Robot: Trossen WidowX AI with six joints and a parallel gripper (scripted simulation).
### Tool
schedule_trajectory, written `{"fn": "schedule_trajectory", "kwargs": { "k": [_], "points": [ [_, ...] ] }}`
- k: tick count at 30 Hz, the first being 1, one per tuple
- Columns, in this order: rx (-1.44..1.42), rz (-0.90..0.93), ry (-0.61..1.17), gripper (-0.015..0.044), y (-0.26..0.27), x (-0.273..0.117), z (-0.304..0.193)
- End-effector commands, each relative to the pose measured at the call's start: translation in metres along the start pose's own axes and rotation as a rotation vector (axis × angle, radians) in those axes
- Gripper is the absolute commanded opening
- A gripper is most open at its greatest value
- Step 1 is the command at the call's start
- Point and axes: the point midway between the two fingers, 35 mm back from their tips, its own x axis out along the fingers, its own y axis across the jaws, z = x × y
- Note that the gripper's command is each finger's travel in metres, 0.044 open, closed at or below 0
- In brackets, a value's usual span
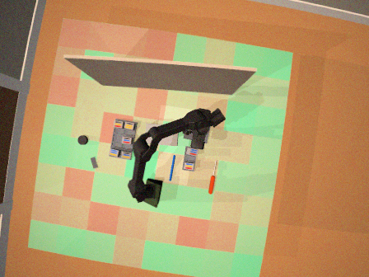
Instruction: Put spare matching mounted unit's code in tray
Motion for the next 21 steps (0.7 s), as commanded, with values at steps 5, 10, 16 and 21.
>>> {"fn": "schedule_trajectory", "kwargs": {
  "k": [5, 10, 16, 21],
  "points": [
    [0.008, -0.001, -0.005, 0.0, 0.001, 0.008, 0.0],
    [0.008, -0.001, -0.005, 0.0, 0.002, 0.012, 0.001],
    [0.008, -0.001, -0.006, 0.0, 0.002, 0.017, 0.001],
    [0.008, -0.001, -0.006, 0.0, 0.003, 0.021, 0.001]
  ]
}}
